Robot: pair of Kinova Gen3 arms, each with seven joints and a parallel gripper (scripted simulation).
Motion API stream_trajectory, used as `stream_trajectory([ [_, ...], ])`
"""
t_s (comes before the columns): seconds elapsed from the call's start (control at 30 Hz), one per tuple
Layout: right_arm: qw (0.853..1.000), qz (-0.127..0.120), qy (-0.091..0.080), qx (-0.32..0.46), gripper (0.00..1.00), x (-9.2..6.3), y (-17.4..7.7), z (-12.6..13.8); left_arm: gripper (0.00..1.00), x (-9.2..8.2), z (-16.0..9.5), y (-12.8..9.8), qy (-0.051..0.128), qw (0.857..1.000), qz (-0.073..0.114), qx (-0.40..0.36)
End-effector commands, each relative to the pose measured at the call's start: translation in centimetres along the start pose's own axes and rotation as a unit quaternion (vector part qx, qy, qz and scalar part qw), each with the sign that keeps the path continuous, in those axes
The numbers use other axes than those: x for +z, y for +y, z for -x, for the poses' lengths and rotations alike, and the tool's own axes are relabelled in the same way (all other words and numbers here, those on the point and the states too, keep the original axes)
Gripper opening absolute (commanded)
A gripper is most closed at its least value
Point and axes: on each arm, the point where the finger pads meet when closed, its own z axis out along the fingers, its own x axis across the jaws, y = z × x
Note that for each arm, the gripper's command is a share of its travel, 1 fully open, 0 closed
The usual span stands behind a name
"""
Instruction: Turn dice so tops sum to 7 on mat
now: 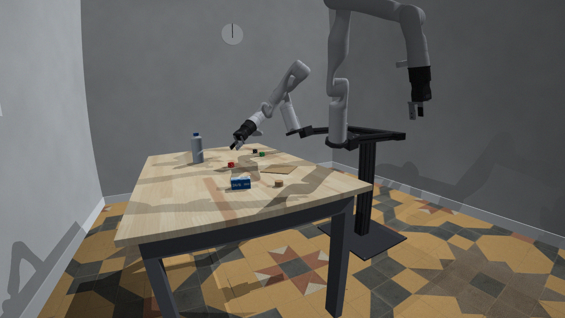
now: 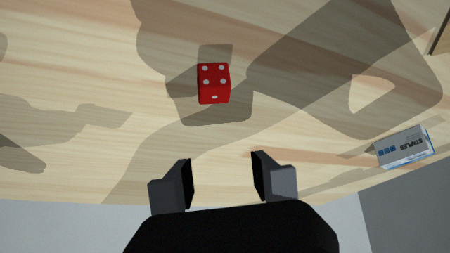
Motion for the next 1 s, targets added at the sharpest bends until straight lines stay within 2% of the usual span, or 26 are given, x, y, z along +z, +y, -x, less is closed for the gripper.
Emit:
stream_trajectory([
  [0.0,1.000,0.001,0.000,0.000,0.79,0.01,0.12,-0.03,1.00,-0.07,-0.03,0.04,0.000,1.000,0.001,0.000],
  [0.23,1.000,-0.006,0.000,0.001,0.79,0.08,0.13,-0.07,1.00,-0.07,-0.03,0.04,0.000,1.000,0.001,0.000],
  [0.6,1.000,-0.031,0.001,0.003,0.79,0.28,0.26,-0.16,1.00,-0.07,-0.03,0.04,0.000,1.000,0.001,0.000],
  [0.97,0.996,-0.089,0.001,0.003,0.79,0.52,0.73,-0.17,1.00,-0.07,-0.03,0.04,0.000,1.000,0.001,0.000],
])
